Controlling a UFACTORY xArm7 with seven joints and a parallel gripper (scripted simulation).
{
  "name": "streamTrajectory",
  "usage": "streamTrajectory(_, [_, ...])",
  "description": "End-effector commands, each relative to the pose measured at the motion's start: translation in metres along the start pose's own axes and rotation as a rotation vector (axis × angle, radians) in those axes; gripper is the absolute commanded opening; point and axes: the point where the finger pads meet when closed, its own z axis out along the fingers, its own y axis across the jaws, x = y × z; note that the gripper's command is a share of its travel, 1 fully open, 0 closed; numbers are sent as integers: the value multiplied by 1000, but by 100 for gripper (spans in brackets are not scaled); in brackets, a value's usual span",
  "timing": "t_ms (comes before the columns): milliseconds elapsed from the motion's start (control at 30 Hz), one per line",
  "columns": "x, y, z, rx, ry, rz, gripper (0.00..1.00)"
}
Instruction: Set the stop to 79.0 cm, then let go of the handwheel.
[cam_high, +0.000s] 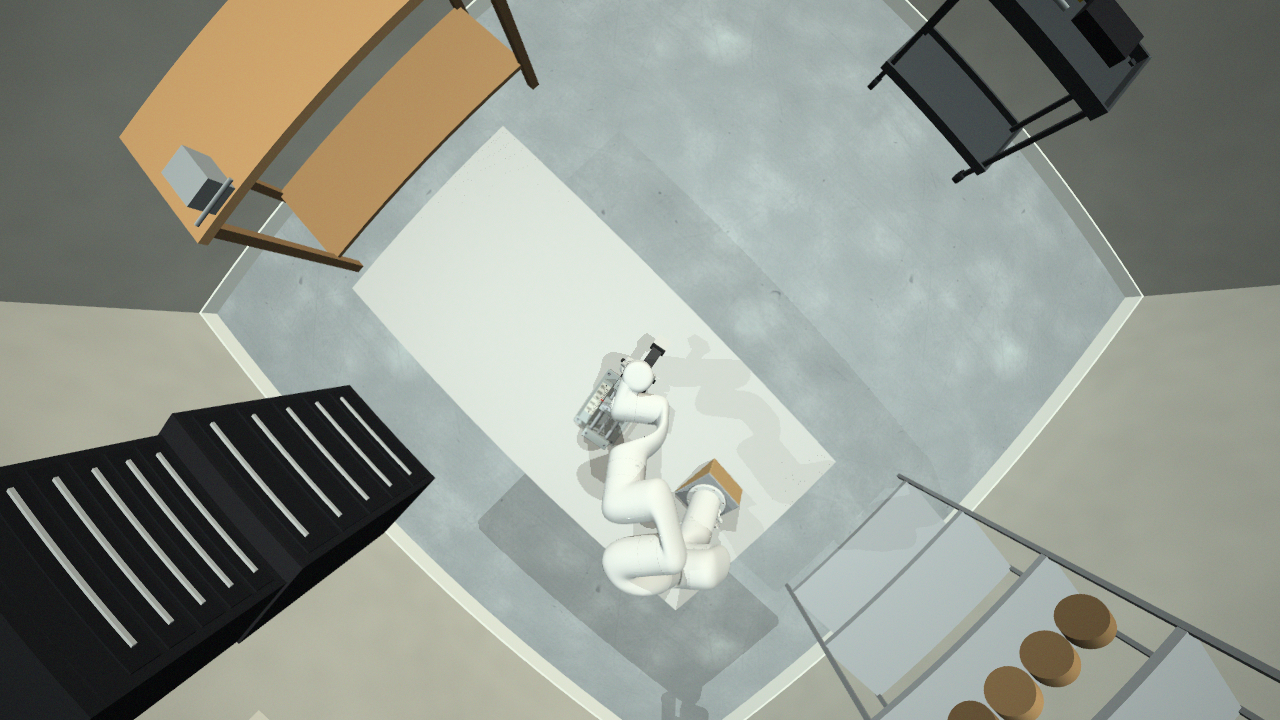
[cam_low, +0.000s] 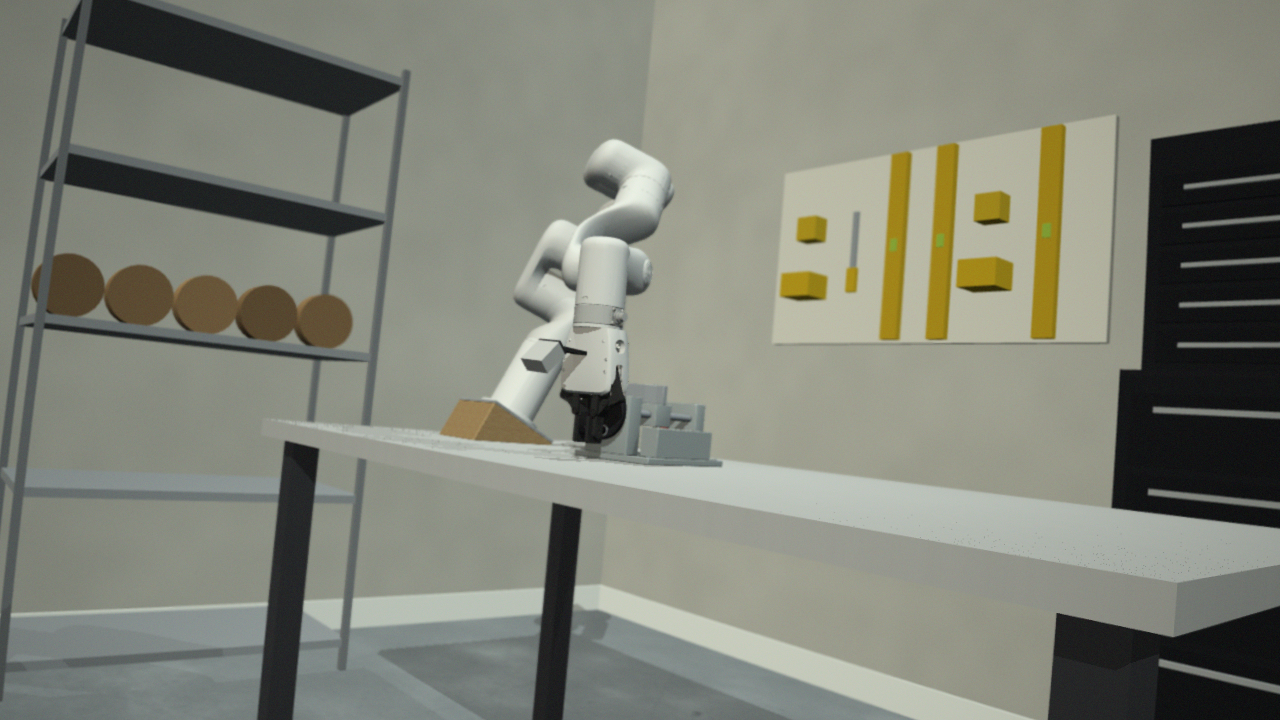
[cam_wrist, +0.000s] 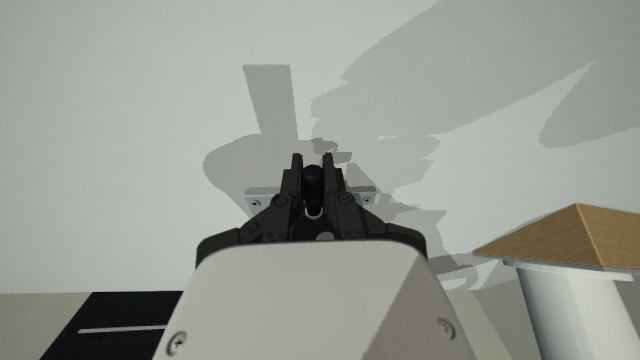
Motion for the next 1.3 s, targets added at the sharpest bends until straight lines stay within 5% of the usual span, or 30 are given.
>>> streamTrajectory(0, [1,-1,-2,4,4,0,6])
streamTrajectory(1267, [1,-7,-5,4,4,0,6])
